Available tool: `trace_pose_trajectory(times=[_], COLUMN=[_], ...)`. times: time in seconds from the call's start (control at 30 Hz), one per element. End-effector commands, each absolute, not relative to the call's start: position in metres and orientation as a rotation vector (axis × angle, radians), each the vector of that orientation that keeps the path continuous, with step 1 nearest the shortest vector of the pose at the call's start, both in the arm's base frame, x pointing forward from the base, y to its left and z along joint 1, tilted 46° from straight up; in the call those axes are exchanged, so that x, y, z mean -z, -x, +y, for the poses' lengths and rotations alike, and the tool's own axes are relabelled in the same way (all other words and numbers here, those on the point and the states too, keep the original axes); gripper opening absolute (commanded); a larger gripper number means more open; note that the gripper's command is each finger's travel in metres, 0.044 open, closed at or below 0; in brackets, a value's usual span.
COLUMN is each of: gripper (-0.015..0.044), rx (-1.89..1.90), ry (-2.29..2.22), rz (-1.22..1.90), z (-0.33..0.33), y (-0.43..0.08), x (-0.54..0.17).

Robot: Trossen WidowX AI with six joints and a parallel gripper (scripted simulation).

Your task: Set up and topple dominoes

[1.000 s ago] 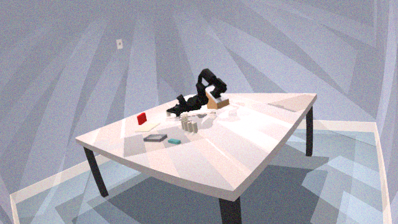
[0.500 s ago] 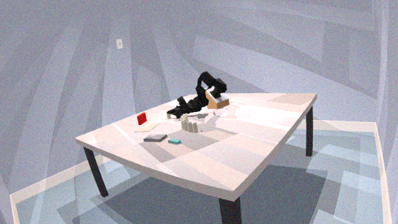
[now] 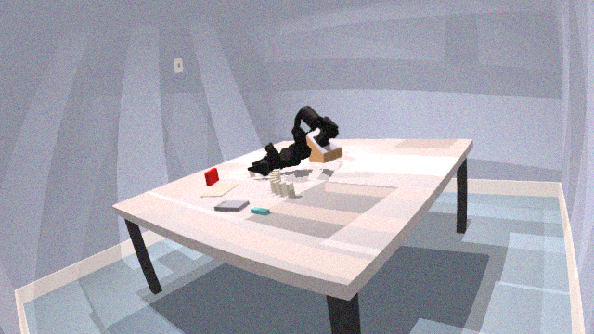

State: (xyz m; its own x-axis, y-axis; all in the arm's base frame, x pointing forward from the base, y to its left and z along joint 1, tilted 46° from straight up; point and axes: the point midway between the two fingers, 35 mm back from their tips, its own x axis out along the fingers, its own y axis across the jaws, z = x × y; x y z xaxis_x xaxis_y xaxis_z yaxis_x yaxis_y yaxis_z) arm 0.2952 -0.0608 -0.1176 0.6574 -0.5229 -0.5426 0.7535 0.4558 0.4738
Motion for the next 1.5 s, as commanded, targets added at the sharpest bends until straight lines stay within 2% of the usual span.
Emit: trace_pose_trajectory(times=[0.0,0.33,0.57,0.8,0.9,1.2,1.47], gripper=[0.0440,0.0440,0.0440,0.0440,0.0440,0.0440,0.0440], rx=[0.806,0.784,0.586,0.154,-0.051,-0.474,-0.866], ry=[-0.753,-0.686,-0.355,-0.084,0.030,0.124,0.075], rz=[0.343,0.416,0.837,1.212,1.238,1.342,1.235], z=[-0.081,-0.101,-0.131,-0.155,-0.166,-0.165,-0.153], y=[-0.296,-0.308,-0.355,-0.367,-0.376,-0.351,-0.331], x=[0.097,0.092,0.126,0.133,0.126,0.117,0.093])
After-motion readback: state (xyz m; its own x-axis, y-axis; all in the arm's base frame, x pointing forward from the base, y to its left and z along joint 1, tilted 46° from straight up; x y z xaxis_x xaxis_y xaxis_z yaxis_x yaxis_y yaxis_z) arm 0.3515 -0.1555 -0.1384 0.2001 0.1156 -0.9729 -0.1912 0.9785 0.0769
